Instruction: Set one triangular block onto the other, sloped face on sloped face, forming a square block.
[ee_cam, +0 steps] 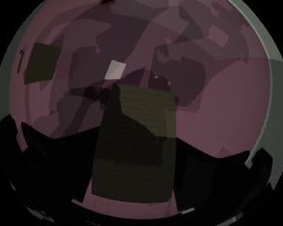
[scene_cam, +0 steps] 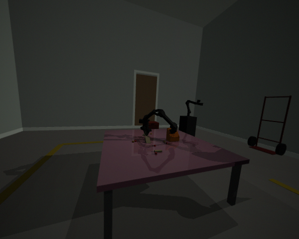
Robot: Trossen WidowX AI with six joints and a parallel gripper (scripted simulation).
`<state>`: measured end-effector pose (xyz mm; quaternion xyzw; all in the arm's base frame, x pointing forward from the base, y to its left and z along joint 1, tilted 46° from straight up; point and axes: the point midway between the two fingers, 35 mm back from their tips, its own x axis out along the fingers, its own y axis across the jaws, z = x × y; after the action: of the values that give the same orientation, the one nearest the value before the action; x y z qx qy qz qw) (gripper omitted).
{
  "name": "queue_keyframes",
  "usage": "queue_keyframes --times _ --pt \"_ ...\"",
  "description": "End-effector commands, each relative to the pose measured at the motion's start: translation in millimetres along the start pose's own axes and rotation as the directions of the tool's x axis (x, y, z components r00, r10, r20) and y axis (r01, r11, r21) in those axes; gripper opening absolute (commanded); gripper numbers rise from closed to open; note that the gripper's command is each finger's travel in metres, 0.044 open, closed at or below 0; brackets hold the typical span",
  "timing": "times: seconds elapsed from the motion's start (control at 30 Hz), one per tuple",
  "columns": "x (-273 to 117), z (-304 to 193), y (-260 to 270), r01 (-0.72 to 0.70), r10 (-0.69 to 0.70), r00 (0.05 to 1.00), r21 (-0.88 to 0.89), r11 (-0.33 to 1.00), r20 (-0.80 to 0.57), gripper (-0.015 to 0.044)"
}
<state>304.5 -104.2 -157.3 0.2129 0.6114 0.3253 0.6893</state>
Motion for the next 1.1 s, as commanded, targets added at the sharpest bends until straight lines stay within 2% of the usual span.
queue_keyframes --times 0.0,0.57,0.9,1.07 --pt "0.3 0.1 -0.2 0.002 -0.002 1.000 0.026 1.000 0.001 0.0000" --pt "0.3 0.0 -0.4 0.002 -0.003 1.000 0.407 0.914 0.000 0.0000" --pt "0.2 0.0 -0.6 0.003 -0.003 1.000 0.661 0.750 -0.001 0.0000" --pt "0.2 -0.1 -0.6 0.003 -0.003 1.000 0.730 0.683 -0.001 0.0000"
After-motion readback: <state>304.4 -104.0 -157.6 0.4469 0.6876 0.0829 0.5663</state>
